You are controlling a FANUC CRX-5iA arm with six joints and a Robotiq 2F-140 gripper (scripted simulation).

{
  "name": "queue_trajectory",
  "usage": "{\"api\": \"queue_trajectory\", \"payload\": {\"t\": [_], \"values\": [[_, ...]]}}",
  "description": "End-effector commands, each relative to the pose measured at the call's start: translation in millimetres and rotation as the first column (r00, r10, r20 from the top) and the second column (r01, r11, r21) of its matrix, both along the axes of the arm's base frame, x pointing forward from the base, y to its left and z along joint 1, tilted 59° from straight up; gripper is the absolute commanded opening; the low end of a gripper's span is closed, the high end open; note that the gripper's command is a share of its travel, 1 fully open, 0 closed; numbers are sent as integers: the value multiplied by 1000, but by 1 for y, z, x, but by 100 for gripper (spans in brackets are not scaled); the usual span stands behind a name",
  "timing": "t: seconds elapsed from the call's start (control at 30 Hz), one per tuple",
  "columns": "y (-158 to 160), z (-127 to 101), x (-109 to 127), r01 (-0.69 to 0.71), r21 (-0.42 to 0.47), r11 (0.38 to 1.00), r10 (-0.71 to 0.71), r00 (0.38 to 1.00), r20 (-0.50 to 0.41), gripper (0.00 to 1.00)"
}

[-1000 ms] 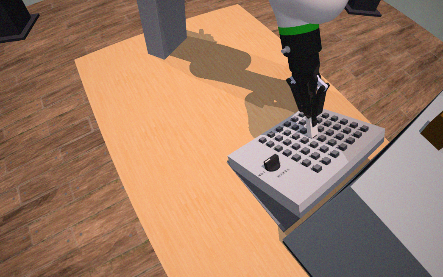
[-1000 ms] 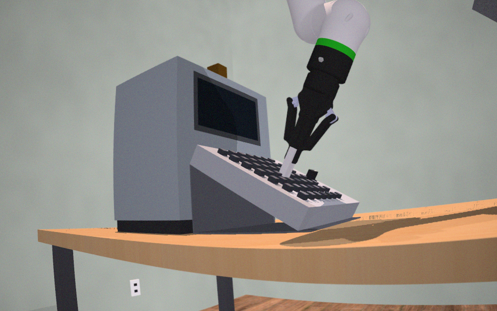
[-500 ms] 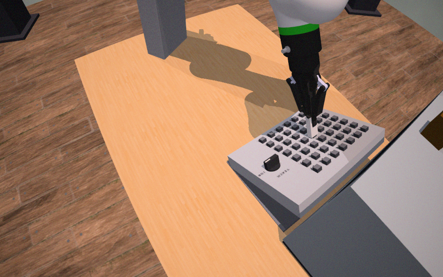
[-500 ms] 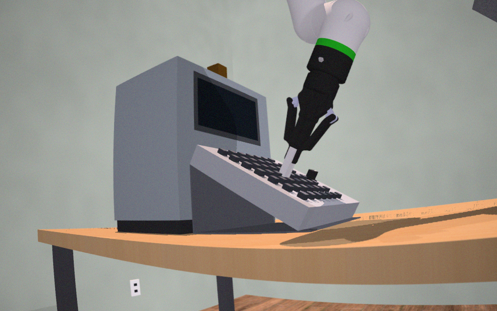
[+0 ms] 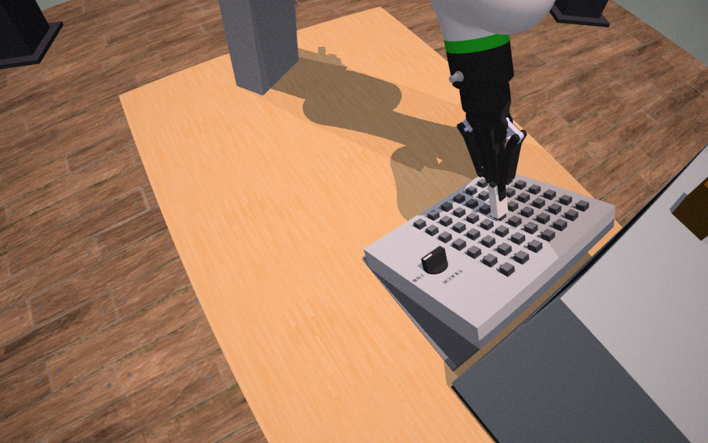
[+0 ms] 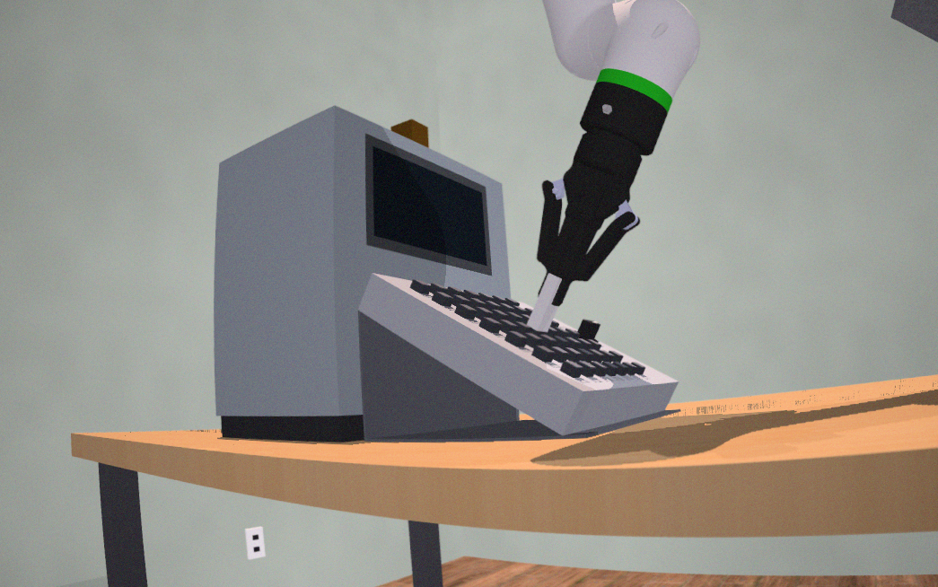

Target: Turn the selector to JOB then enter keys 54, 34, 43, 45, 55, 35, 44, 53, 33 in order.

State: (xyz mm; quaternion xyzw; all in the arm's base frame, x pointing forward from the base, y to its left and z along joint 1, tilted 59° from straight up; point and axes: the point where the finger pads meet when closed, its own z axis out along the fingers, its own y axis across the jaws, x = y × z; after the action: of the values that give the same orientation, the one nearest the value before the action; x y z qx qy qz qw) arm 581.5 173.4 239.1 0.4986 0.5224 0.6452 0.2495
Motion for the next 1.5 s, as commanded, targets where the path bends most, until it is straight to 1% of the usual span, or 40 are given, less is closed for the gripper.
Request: {"api": "queue_trajectory", "payload": {"t": [0.0,0.53,0.83,1.03,1.3,1.47], "values": [[-2,0,-3,0,1,1000,0,1000,0,0],[-12,1,-25,0,1,1000,0,1000,0,0],[-14,1,-29,0,1,1000,0,1000,0,0],[-17,0,-28,0,1,1000,0,1000,0,0],[-64,-22,-7,0,1,1000,0,1000,0,0],[-71,-25,-4,0,1,1000,0,1000,0,0]]}}
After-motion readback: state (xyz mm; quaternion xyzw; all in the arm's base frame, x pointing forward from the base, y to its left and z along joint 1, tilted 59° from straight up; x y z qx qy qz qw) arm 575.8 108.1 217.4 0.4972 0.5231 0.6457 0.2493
